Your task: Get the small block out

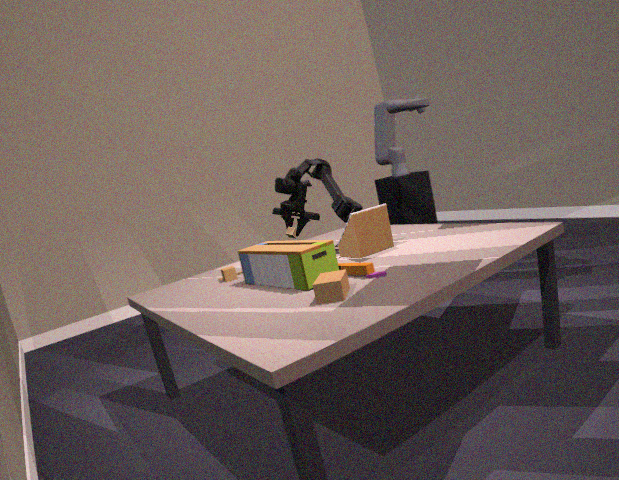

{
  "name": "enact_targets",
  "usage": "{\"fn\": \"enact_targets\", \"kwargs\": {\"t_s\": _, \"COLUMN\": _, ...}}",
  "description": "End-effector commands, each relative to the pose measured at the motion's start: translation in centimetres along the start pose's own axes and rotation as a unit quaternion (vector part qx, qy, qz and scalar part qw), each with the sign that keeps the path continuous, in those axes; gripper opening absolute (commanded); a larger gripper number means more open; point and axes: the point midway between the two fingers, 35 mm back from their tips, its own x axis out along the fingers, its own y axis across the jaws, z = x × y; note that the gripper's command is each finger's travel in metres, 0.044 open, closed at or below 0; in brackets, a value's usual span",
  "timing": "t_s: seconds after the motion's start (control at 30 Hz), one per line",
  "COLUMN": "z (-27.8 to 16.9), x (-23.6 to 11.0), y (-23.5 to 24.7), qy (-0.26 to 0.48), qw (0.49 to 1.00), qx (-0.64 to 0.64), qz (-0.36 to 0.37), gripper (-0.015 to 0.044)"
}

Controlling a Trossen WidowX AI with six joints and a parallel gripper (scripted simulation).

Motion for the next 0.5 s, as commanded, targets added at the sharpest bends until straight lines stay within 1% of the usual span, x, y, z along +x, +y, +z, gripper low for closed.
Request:
{"fn": "enact_targets", "kwargs": {"t_s": 0.0, "z": 0.0, "x": -0.4, "y": -0.3, "qy": -0.001, "qw": 0.998, "qx": -0.066, "qz": -0.008, "gripper": 0.0}}
{"fn": "enact_targets", "kwargs": {"t_s": 0.23, "z": -0.2, "x": -1.0, "y": -0.3, "qy": 0.003, "qw": 0.978, "qx": -0.207, "qz": -0.016, "gripper": 0.0}}
{"fn": "enact_targets", "kwargs": {"t_s": 0.47, "z": -0.4, "x": -1.6, "y": -0.4, "qy": 0.01, "qw": 0.939, "qx": -0.343, "qz": -0.024, "gripper": 0.0}}
